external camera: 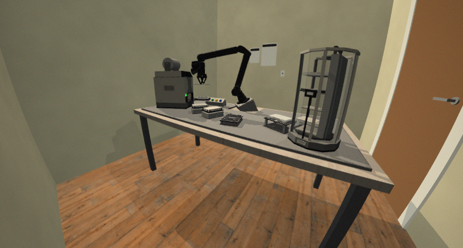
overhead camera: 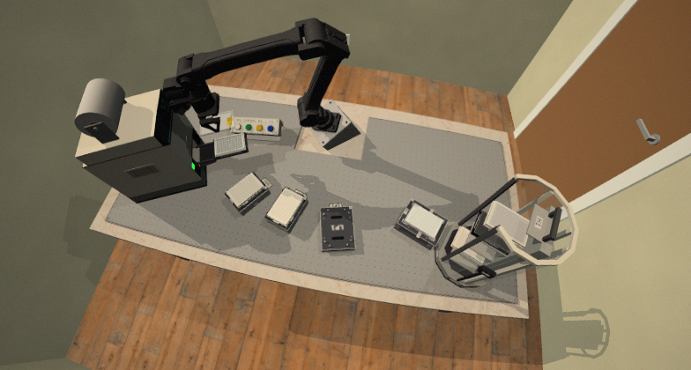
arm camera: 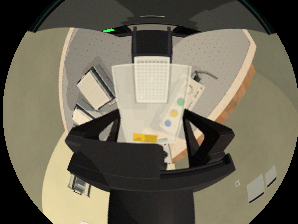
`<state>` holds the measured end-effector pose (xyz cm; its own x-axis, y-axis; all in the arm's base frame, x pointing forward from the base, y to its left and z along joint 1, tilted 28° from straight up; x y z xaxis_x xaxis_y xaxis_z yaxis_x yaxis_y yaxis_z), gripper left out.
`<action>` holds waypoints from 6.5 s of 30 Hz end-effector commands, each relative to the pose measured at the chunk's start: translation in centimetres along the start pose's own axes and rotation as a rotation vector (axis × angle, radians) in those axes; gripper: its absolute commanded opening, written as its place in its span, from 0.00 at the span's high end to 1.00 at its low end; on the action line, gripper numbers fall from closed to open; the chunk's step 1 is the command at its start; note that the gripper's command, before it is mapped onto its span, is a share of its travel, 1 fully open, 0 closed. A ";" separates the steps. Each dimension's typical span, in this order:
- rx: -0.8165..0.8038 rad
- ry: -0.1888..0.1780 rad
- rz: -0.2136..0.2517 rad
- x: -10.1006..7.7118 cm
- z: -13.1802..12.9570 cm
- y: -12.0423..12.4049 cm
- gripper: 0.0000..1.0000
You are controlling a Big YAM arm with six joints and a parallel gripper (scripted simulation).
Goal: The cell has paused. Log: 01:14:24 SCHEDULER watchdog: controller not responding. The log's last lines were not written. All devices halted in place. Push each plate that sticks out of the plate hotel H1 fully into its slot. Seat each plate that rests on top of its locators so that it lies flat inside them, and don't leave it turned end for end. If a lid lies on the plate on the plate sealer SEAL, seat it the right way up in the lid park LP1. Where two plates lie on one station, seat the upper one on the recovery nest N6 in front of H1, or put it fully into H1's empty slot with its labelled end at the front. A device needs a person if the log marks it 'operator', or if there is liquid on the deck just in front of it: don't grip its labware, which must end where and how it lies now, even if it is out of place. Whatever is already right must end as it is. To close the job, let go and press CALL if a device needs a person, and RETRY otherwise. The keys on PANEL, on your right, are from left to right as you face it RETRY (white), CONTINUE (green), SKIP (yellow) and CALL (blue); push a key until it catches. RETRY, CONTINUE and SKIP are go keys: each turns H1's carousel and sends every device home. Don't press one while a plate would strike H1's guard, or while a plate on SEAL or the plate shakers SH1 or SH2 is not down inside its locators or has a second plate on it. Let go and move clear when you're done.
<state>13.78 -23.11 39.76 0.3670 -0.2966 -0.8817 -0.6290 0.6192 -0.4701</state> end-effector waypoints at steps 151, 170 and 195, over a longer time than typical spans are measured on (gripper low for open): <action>-1.202 -0.028 -0.026 -2.0 41.3 12.6 0.16; -1.383 -0.030 -0.026 -2.1 44.7 17.4 0.16; -1.384 -0.034 -0.023 -2.1 49.2 24.0 0.16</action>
<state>31.32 26.03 31.03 0.3699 -0.2841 -0.8846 -0.7777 -0.6156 -0.1275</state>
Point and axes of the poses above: the point where the finger pads meet when closed, its own x axis out along the fingers, its own z axis across the jaws, y = z × x, the point moved 6 cm from there along -x, back along the fingers, and after that the axes turned 11 degrees about -x, right-handed, at the moved point
